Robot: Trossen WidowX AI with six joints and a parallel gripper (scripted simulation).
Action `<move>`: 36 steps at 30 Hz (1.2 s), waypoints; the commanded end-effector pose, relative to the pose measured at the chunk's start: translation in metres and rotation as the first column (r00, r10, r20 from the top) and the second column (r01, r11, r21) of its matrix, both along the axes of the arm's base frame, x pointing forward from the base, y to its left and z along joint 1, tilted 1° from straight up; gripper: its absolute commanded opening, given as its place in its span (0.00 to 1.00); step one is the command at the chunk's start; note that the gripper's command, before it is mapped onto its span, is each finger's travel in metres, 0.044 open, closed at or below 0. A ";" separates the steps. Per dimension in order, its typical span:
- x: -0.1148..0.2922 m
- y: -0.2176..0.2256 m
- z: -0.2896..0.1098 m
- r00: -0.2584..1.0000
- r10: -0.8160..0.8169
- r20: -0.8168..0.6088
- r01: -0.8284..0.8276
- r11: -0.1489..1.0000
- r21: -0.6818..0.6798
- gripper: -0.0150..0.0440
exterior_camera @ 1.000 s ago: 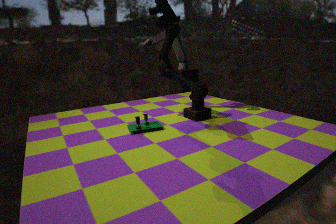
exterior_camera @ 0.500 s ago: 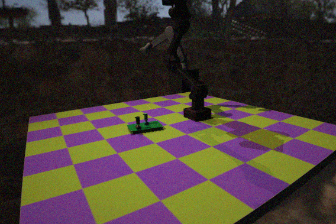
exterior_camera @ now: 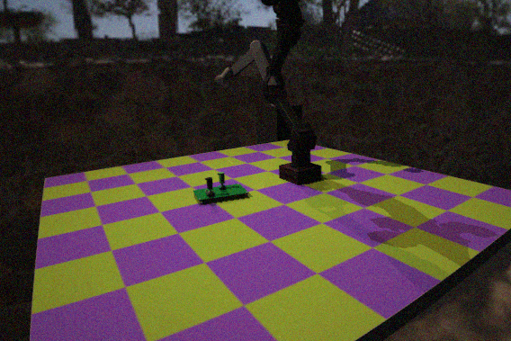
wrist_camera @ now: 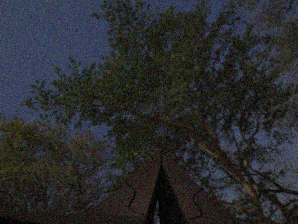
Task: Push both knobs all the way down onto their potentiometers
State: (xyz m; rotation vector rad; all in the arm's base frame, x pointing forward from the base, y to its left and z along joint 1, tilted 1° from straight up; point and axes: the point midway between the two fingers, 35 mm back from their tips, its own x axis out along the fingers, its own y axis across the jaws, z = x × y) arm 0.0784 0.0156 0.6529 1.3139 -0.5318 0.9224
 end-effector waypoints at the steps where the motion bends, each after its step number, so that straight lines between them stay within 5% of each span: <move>1: 0.008 0.033 -0.007 0.997 -0.079 0.008 0.079 0.988 -0.131 0.25; 16: 0.057 0.106 -0.047 0.954 -0.298 0.027 0.274 0.833 -0.480 0.25; 36: 0.160 0.157 -0.145 0.848 -0.511 0.140 0.337 0.316 -0.887 0.25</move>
